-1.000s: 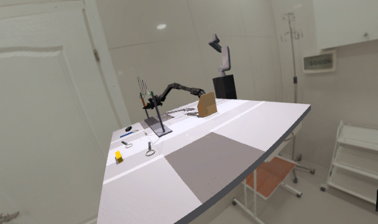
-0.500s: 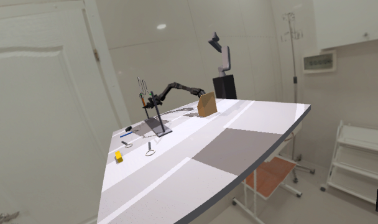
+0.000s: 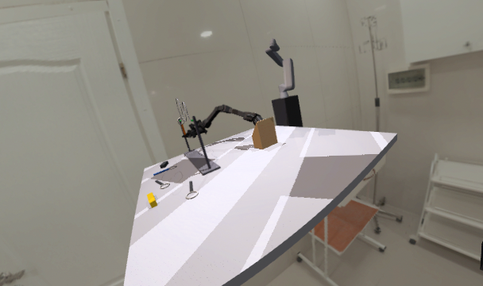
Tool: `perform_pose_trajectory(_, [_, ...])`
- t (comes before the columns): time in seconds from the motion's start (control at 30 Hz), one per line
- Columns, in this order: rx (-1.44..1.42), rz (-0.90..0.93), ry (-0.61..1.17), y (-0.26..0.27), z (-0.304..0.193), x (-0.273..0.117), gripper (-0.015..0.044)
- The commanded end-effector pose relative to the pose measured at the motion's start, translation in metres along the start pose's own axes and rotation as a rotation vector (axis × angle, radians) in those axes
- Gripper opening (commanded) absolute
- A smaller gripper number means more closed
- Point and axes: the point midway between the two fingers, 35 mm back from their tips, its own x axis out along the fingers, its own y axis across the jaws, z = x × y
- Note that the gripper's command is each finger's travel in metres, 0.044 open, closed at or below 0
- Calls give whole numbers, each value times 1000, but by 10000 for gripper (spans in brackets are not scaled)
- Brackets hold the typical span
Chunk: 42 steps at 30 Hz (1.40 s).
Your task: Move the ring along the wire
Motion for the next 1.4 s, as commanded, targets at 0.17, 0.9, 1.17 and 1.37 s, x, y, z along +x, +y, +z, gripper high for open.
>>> perform_pose_trajectory(0.17, [-10, -3, 9, -1, 3, -1, -150])
perform_pose_trajectory(0.9, [3, 1, 376, 21, 12, -46, -150])
perform_pose_trajectory(1.17, [25, 8, 514, 32, 20, -62, -150])
perform_pose_trajectory(1.37, [57, 19, 520, 42, 20, -63, -150])
